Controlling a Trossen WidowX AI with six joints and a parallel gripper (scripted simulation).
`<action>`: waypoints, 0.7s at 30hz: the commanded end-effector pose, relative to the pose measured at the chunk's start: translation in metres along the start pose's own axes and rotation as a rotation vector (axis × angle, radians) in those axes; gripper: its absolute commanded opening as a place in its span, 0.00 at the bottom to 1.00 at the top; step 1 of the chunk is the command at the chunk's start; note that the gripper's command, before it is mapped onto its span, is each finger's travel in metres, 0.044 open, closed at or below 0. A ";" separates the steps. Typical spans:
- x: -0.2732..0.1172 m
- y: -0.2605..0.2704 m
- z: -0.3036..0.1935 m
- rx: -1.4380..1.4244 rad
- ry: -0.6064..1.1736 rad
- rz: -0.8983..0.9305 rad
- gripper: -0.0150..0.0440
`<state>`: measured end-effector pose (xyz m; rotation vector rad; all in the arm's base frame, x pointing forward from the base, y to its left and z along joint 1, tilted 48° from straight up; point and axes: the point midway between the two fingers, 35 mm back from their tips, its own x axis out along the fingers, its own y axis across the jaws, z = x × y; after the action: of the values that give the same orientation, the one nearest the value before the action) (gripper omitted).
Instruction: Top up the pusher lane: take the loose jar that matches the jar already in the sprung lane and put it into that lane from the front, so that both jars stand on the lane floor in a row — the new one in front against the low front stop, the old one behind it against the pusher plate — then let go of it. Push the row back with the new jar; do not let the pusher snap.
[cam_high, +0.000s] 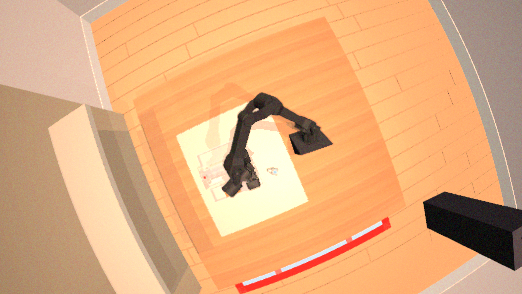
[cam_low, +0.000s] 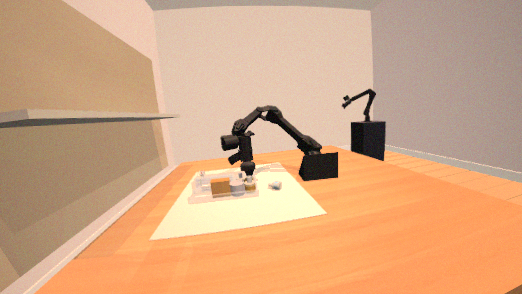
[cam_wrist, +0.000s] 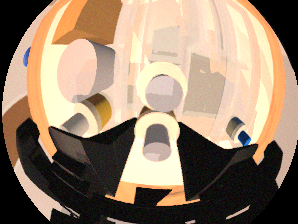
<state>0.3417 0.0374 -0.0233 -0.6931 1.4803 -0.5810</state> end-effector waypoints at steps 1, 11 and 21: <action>0.001 -0.002 0.003 0.005 -0.013 -0.008 0.25; 0.003 -0.002 0.001 0.005 -0.013 -0.008 0.25; 0.003 -0.002 0.000 0.004 -0.013 -0.008 0.25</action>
<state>0.3395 0.0347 -0.0246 -0.6939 1.4787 -0.5817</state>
